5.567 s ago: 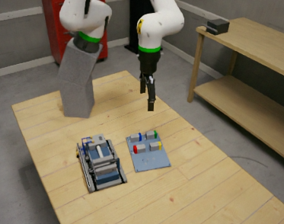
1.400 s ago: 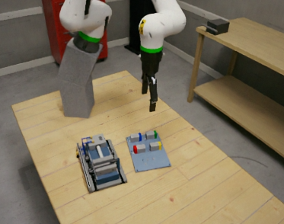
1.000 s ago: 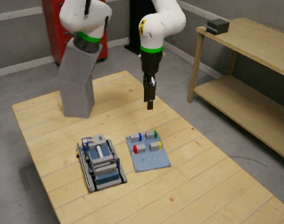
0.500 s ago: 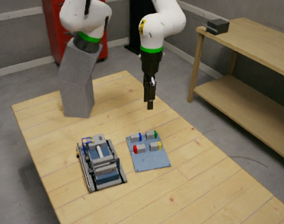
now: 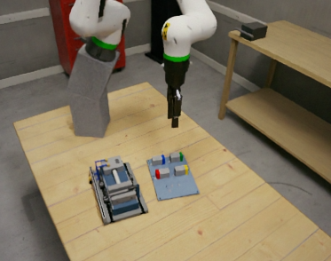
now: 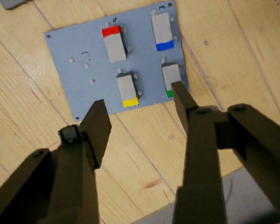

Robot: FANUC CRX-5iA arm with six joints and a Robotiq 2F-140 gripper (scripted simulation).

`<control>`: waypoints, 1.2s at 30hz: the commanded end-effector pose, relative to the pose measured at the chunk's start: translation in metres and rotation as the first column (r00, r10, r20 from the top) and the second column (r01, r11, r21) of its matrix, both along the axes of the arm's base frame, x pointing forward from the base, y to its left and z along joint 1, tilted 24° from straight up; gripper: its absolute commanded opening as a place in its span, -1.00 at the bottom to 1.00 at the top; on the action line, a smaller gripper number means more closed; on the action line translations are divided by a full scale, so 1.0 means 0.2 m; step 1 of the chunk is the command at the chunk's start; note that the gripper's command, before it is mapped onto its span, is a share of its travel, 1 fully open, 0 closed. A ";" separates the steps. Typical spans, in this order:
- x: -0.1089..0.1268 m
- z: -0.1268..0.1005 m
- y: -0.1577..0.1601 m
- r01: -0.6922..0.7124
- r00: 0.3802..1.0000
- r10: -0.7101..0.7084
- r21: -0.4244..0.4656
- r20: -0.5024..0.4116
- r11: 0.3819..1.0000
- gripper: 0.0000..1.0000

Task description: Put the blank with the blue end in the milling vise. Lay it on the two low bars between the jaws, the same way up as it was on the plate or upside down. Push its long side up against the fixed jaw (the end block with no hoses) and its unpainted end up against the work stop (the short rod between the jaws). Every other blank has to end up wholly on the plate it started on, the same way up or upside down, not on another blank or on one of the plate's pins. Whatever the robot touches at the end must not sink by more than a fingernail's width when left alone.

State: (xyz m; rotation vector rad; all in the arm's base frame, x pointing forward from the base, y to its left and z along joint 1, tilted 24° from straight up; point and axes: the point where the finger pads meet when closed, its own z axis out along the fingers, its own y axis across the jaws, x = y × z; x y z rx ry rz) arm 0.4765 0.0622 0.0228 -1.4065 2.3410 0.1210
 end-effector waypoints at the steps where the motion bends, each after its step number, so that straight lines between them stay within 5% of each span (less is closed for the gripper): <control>1: 0.00 0.00 0.00 0.000 1.000 0.000 0.000 0.001 1.000 -0.10; 8: 0.00 0.00 0.00 0.000 1.000 0.000 0.000 0.001 1.000 -0.10; 36: -0.02 -0.39 0.08 0.005 1.000 -0.005 0.000 0.000 1.000 -0.10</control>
